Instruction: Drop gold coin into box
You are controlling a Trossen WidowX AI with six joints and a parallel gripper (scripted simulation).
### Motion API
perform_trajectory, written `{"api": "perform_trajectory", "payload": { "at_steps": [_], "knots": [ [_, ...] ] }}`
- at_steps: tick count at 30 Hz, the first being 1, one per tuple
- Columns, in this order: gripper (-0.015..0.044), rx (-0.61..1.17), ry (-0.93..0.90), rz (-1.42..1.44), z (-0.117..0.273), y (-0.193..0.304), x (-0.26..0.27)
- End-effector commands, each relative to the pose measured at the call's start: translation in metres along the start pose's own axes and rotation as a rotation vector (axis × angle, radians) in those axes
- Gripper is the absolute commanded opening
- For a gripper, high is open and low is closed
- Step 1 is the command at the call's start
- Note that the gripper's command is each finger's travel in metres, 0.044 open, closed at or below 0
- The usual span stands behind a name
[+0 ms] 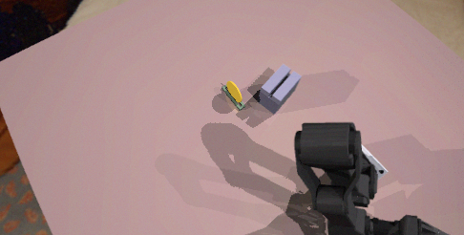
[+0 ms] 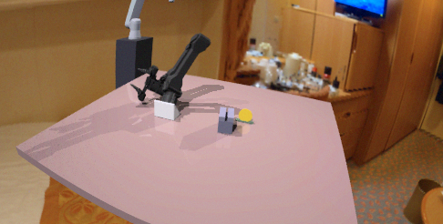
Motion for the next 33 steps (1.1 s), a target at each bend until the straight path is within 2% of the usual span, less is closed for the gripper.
{"api": "perform_trajectory", "payload": {
  "at_steps": [1,9,19,33],
  "knots": [
    [0.0374,-0.001,0.002,0.002,0.000,-0.001,0.000],
    [0.0164,-0.039,0.171,0.214,0.012,-0.044,-0.014],
    [0.0161,-0.037,0.342,0.646,0.025,-0.090,-0.013],
    [0.0161,-0.050,0.858,1.033,0.095,-0.171,-0.004]
  ]
}}
Point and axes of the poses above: the point midway between the two fingers, 35 mm back from their tips, its own z axis back along the fingers, its own x axis across the jaws, y = z × x, the point moved 6 cm from there along z, back along the fingers, and after that the axes turned 13 degrees about z, right-handed, at the moved point
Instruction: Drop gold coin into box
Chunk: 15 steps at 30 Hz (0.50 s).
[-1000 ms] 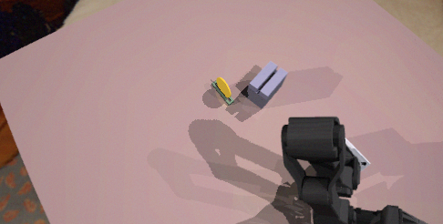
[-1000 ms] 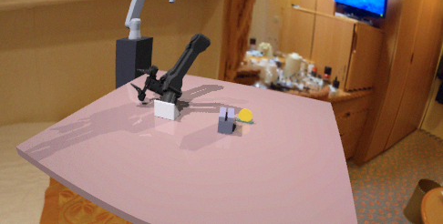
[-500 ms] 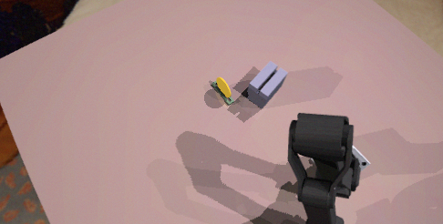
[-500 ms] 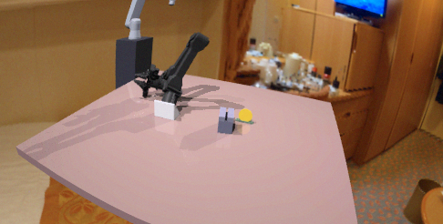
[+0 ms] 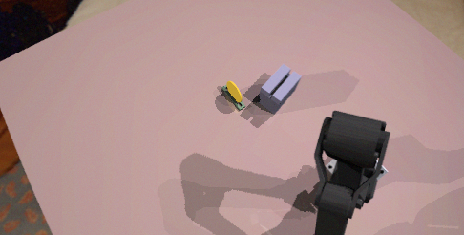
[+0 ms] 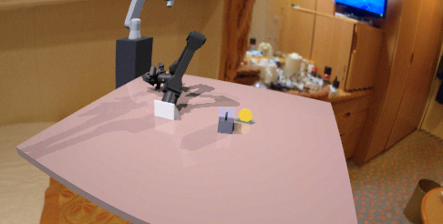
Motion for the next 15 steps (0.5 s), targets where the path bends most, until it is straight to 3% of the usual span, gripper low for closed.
{"api": "perform_trajectory", "payload": {
  "at_steps": [1,15],
  "knots": [
    [0.0161,0.054,0.190,0.139,0.021,-0.014,-0.036],
    [0.0161,0.363,0.741,0.381,0.128,-0.042,-0.126]
  ]
}}
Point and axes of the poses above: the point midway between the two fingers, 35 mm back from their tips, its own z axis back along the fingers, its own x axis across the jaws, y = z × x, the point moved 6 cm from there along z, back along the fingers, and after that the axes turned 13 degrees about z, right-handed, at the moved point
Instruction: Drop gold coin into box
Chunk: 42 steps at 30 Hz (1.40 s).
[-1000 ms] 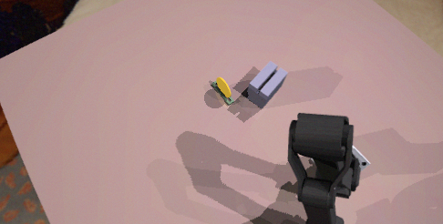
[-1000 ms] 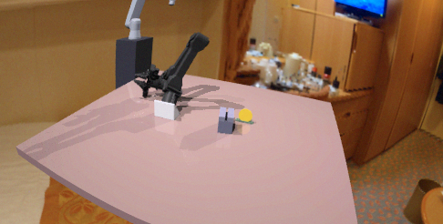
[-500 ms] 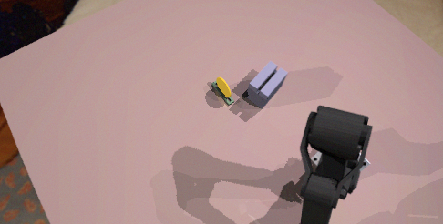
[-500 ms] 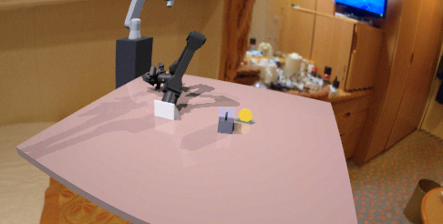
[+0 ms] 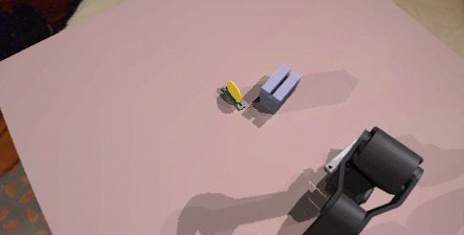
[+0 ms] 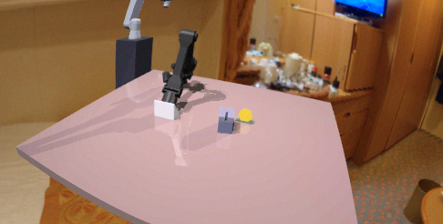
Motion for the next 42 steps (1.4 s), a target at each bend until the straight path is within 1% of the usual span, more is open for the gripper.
{"api": "perform_trajectory", "payload": {
  "at_steps": [1,9,15,22,25,32,34,38,42],
  "knots": [
    [0.0161,0.140,0.167,0.069,0.024,0.012,-0.045],
    [0.0161,0.422,0.446,0.175,0.090,0.026,-0.112],
    [0.0161,0.589,0.565,0.088,0.132,0.042,-0.133],
    [0.0161,0.845,0.753,-0.153,0.205,0.069,-0.159],
    [0.0161,0.891,0.817,-0.305,0.239,0.080,-0.150],
    [0.0161,0.990,0.887,-0.692,0.310,0.120,-0.126],
    [0.0161,1.006,0.923,-0.843,0.337,0.130,-0.112],
    [0.0161,1.000,0.998,-1.115,0.383,0.142,-0.083],
    [0.0161,0.952,1.083,-1.379,0.425,0.145,-0.049]
  ]
}}
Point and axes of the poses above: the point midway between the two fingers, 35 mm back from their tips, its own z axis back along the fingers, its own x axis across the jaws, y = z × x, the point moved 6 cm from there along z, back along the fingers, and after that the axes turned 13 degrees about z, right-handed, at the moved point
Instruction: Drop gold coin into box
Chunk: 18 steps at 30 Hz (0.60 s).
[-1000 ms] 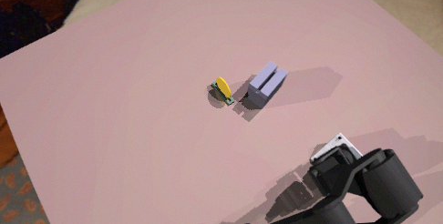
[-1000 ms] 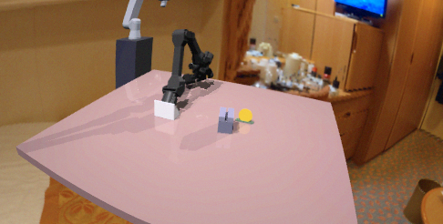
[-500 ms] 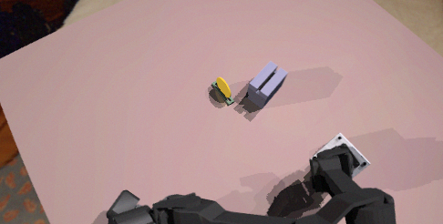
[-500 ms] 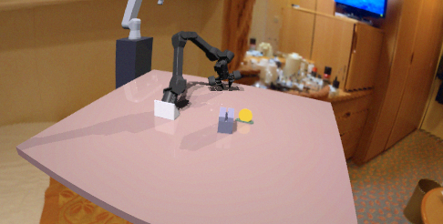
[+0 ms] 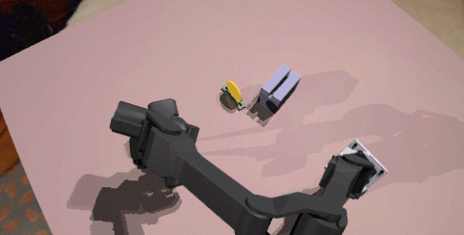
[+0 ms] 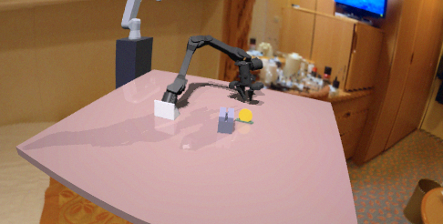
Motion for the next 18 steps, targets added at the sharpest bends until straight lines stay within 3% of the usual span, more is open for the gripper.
{"api": "perform_trajectory", "payload": {
  "at_steps": [1,15,18],
  "knots": [
    [0.0161,0.108,-0.032,-0.322,0.014,0.051,-0.044],
    [0.0161,0.183,-0.145,-1.219,0.094,0.201,-0.101],
    [0.0161,0.178,-0.153,-1.262,0.099,0.208,-0.101]
  ]
}}
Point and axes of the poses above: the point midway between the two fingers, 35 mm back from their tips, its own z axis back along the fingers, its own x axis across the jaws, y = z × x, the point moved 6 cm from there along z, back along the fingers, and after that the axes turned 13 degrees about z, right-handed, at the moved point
